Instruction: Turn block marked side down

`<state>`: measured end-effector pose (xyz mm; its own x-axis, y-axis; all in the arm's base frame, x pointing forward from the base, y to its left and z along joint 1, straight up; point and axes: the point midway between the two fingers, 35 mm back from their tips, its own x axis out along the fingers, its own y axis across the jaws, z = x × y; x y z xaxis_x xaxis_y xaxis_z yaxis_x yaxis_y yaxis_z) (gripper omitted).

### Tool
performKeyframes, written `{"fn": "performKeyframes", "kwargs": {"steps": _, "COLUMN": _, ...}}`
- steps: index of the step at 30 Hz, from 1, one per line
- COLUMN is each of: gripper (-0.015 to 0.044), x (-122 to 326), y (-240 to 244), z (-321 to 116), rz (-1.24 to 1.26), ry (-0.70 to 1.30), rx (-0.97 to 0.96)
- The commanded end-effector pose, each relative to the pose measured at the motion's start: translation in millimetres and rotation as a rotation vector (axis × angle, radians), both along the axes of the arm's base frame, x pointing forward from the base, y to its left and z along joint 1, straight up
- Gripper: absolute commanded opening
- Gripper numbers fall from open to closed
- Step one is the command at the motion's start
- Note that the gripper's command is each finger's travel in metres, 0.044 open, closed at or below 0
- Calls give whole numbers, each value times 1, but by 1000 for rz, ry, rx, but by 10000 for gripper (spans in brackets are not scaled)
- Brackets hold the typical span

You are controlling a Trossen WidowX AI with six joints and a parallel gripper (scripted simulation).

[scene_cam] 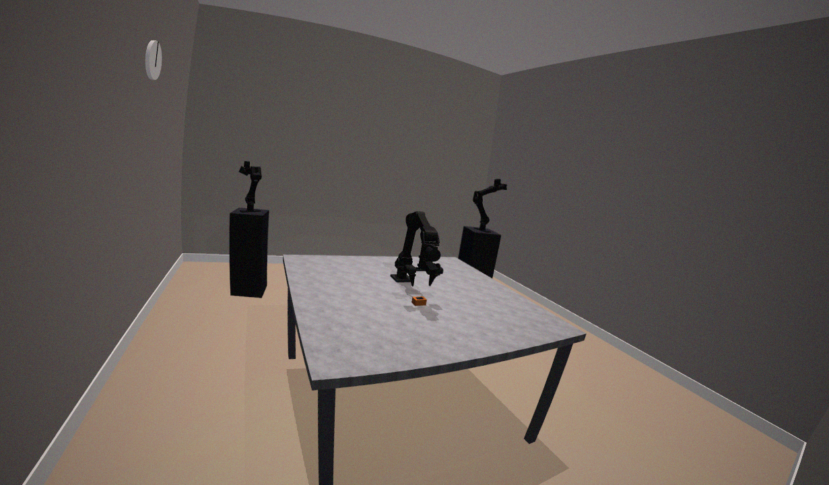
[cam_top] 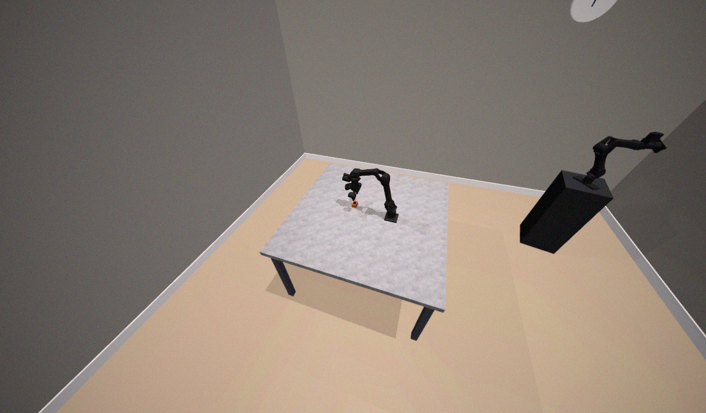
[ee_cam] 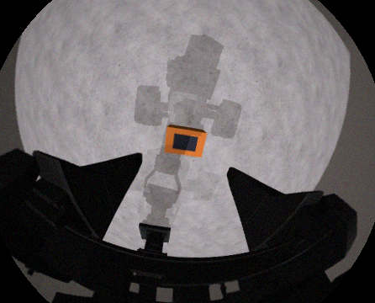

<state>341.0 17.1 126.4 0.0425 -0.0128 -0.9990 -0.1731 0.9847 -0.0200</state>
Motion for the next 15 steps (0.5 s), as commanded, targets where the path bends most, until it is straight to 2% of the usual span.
{"fn": "performKeyframes", "kwargs": {"steps": 1, "gripper": 440, "x": 1, "y": 0, "z": -6, "rz": 12, "ry": 6, "rx": 10}}
{"fn": "performKeyframes", "kwargs": {"steps": 4, "gripper": 440, "x": 2, "y": 0, "z": -31, "rz": 12, "ry": 6, "rx": 10}}
{"fn": "performKeyframes", "kwargs": {"steps": 15, "gripper": 440, "x": 4, "y": 1, "z": -48, "rz": 12, "ry": 6, "rx": 10}}
